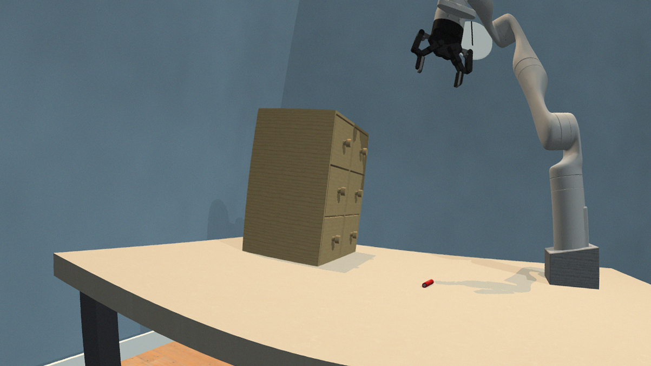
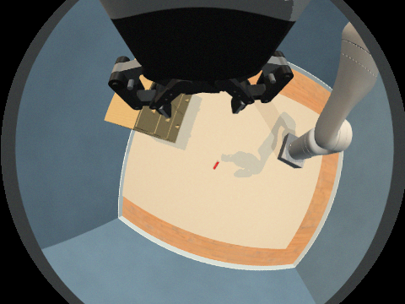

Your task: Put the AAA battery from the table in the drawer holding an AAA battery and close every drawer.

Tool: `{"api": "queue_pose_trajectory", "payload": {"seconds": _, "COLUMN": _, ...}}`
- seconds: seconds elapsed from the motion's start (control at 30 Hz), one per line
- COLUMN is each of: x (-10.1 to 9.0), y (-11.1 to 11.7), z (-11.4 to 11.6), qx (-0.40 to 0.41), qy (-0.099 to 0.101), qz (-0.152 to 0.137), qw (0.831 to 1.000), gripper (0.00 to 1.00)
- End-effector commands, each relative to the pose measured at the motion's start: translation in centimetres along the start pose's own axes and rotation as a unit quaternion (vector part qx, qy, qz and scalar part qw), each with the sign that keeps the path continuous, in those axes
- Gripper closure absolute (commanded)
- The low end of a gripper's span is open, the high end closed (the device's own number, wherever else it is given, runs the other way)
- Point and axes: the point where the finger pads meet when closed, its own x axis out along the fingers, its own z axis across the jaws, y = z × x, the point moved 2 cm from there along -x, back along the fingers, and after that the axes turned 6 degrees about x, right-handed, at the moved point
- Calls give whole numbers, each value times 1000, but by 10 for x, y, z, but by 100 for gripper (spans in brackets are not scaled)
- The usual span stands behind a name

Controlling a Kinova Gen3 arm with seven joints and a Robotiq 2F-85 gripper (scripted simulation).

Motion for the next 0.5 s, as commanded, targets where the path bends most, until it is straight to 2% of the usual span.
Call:
{"api": "queue_pose_trajectory", "payload": {"seconds": 0.0, "x": -1, "y": -50, "z": -12, "qx": 54, "qy": 16, "qz": 2, "qw": 998, "gripper": 0}}
{"api": "queue_pose_trajectory", "payload": {"seconds": 0.07, "x": 3, "y": -79, "z": -25, "qx": 88, "qy": 34, "qz": -1, "qw": 996, "gripper": 0}}
{"api": "queue_pose_trajectory", "payload": {"seconds": 0.1, "x": 2, "y": -79, "z": -25, "qx": 89, "qy": 33, "qz": -1, "qw": 995, "gripper": 0}}
{"api": "queue_pose_trajectory", "payload": {"seconds": 0.23, "x": 10, "y": -119, "z": -48, "qx": 137, "qy": 60, "qz": -4, "qw": 989, "gripper": 0}}
{"api": "queue_pose_trajectory", "payload": {"seconds": 0.37, "x": 13, "y": -143, "z": -64, "qx": 166, "qy": 76, "qz": -5, "qw": 983, "gripper": 0}}
{"api": "queue_pose_trajectory", "payload": {"seconds": 0.47, "x": 15, "y": -151, "z": -70, "qx": 175, "qy": 82, "qz": -6, "qw": 981, "gripper": 0}}
